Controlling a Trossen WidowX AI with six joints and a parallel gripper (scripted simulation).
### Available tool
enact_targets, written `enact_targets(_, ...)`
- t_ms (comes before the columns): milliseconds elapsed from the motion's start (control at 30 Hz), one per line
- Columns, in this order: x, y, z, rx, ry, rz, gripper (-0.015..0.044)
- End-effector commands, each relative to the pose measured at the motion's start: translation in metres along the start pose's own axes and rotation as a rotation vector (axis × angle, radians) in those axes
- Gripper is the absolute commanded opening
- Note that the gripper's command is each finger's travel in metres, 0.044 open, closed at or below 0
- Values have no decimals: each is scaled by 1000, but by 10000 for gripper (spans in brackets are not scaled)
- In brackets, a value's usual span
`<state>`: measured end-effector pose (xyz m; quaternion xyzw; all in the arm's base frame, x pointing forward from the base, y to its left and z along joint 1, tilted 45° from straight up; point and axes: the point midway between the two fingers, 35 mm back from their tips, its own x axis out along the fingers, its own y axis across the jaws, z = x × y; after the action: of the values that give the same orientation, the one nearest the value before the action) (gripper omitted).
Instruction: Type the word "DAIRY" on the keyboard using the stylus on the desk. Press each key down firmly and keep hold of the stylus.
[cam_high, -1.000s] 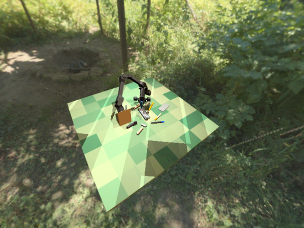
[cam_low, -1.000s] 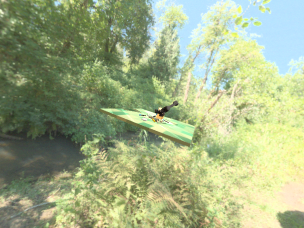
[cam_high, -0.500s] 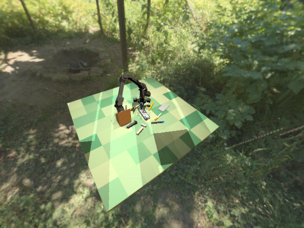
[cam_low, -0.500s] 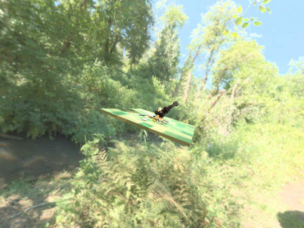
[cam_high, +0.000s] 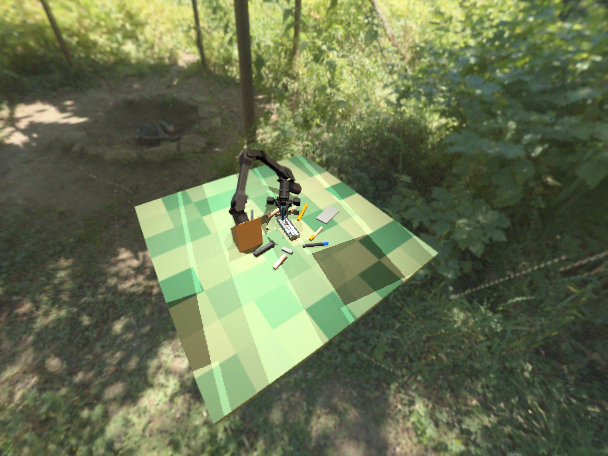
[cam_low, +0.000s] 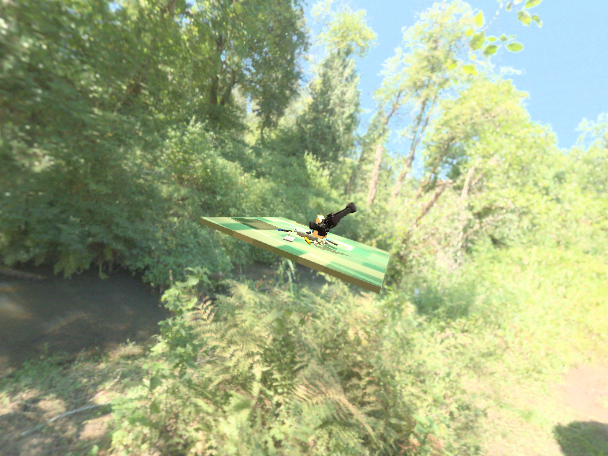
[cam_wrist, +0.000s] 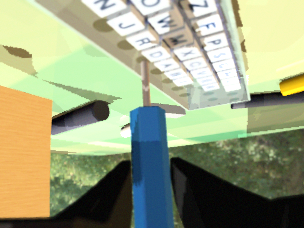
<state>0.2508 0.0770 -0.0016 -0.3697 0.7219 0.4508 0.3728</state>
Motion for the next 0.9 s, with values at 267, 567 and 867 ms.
enact_targets(267, 4, 0, 5, 3, -1, 5, 81)
enact_targets(567, 5, 0, 7, 3, -1, 5, 81)
enact_targets(867, 7, 0, 10, 3, -1, 5, 81)
